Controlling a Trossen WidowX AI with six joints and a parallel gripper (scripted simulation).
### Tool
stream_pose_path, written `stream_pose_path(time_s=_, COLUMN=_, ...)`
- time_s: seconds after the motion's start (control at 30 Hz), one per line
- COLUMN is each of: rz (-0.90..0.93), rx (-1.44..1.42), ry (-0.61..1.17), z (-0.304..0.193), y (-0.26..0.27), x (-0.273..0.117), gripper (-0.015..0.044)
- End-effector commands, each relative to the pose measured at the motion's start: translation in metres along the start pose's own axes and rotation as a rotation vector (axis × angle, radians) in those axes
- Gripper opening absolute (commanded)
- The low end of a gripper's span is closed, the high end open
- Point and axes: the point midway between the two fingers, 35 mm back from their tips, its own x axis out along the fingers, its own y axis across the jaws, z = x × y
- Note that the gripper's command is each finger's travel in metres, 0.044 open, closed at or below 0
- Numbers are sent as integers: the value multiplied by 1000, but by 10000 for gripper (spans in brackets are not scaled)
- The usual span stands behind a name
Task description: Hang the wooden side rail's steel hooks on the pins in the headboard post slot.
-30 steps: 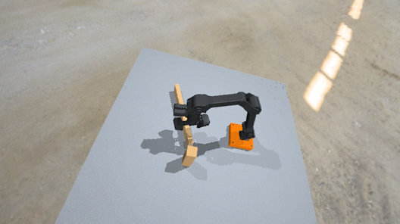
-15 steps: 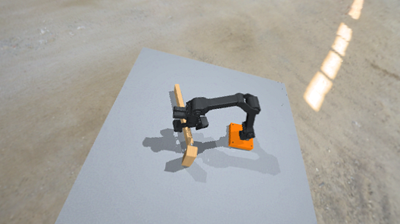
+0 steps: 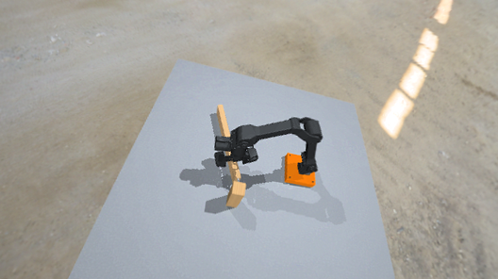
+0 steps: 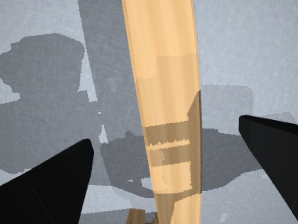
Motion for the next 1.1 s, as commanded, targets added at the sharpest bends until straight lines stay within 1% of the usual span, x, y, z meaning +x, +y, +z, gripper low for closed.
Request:
stream_pose_path(time_s=0.0, rz=-1, rx=4, ry=-3, z=0, y=0, x=8, gripper=440)
stream_pose_path(time_s=0.63, rz=-2, rx=4, ry=-3, z=0, y=-2, x=34, gripper=440)
stream_pose_path(time_s=1.07, rz=-2, rx=4, ry=-3, z=0, y=-2, x=34, gripper=99)
